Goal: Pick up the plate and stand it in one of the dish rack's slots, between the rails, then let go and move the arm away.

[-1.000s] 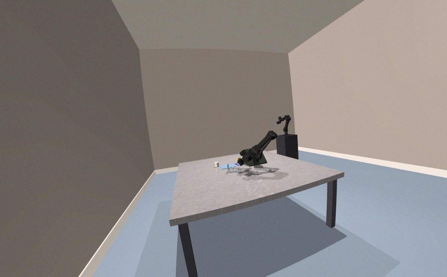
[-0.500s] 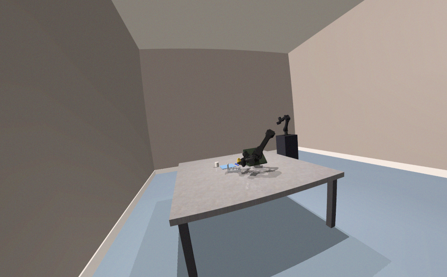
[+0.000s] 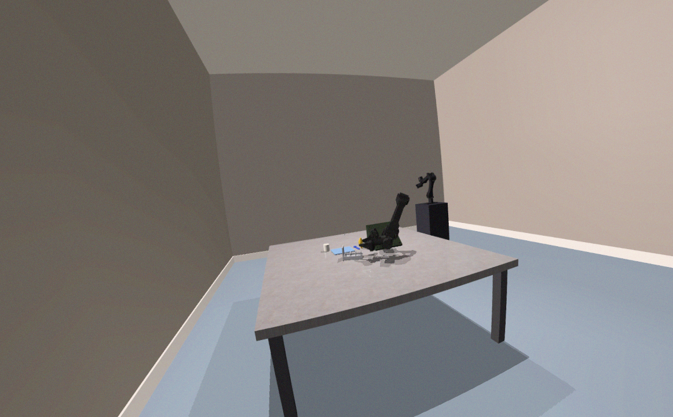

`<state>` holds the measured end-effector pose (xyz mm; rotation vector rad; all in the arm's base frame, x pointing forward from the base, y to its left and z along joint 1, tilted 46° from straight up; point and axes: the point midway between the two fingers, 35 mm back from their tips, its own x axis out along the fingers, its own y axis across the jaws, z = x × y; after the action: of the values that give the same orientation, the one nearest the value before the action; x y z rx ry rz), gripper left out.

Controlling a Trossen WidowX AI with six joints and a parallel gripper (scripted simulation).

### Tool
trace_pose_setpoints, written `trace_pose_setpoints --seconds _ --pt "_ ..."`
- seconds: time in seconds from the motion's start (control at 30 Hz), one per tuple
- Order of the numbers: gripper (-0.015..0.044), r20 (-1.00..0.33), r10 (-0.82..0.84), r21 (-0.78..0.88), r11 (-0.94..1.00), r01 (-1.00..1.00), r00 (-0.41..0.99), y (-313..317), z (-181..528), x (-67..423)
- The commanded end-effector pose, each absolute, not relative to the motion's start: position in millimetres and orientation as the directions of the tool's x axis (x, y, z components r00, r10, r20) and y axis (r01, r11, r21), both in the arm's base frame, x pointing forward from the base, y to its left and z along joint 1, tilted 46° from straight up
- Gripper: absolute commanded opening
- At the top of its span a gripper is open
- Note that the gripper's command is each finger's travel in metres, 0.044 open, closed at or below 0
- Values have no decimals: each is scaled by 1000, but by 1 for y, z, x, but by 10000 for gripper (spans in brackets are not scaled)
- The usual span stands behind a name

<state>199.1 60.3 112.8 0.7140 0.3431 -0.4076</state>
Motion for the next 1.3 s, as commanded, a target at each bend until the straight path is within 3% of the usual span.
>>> trace_pose_setpoints --seconds 0.0,0.23,1.27 --pt "0 -364 -232 606 676 419 902 62 117 196" --pt "0 -260 -213 674 658 335 942 65 126 190" --pt "0 -259 -210 682 651 333 943 83 100 209"
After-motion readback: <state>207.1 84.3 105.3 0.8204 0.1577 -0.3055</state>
